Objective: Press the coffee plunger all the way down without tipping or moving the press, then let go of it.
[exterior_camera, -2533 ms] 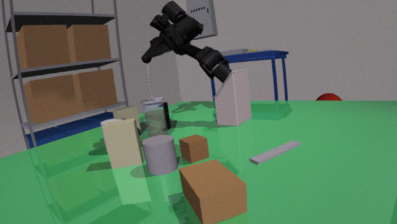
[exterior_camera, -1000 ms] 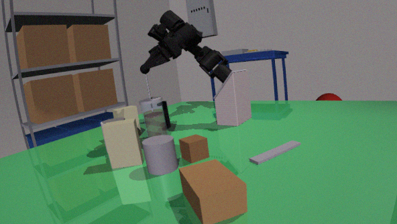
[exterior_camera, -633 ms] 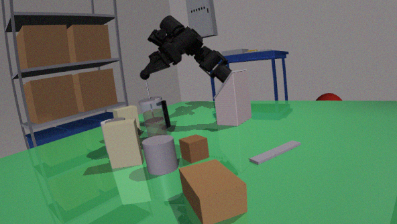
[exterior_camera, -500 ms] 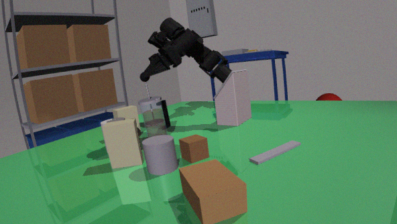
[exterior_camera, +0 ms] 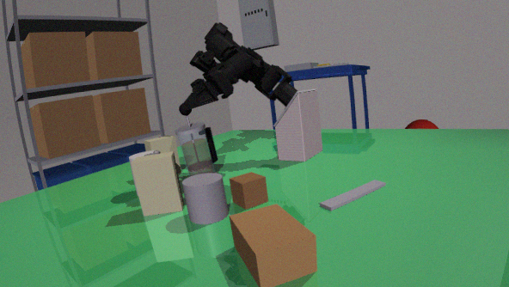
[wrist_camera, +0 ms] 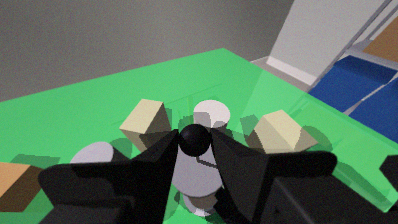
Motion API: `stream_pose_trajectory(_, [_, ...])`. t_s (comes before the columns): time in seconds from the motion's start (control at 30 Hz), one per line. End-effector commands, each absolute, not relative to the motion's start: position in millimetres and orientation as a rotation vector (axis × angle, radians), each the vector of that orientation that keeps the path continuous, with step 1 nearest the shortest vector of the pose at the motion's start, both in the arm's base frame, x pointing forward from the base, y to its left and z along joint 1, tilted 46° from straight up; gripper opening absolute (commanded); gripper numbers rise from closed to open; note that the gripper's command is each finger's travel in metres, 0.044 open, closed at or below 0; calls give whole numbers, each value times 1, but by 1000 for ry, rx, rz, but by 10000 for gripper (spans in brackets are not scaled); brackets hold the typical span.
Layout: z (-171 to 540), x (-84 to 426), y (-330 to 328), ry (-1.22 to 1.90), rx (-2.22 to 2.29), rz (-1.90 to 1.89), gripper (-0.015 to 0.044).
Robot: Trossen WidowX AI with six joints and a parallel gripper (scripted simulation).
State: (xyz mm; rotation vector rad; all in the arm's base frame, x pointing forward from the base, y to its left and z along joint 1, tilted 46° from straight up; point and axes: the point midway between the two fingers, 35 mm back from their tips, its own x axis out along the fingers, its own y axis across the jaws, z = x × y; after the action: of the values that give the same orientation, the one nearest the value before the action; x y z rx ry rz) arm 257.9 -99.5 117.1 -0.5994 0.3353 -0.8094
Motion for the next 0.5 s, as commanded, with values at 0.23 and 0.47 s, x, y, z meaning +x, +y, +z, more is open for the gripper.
stream_pose_trajectory(0.23, [106, 257, -113, 365, -631, -806, 119])
stream_pose_trajectory(0.47, [106, 258, -113, 364, -631, -807, 119])
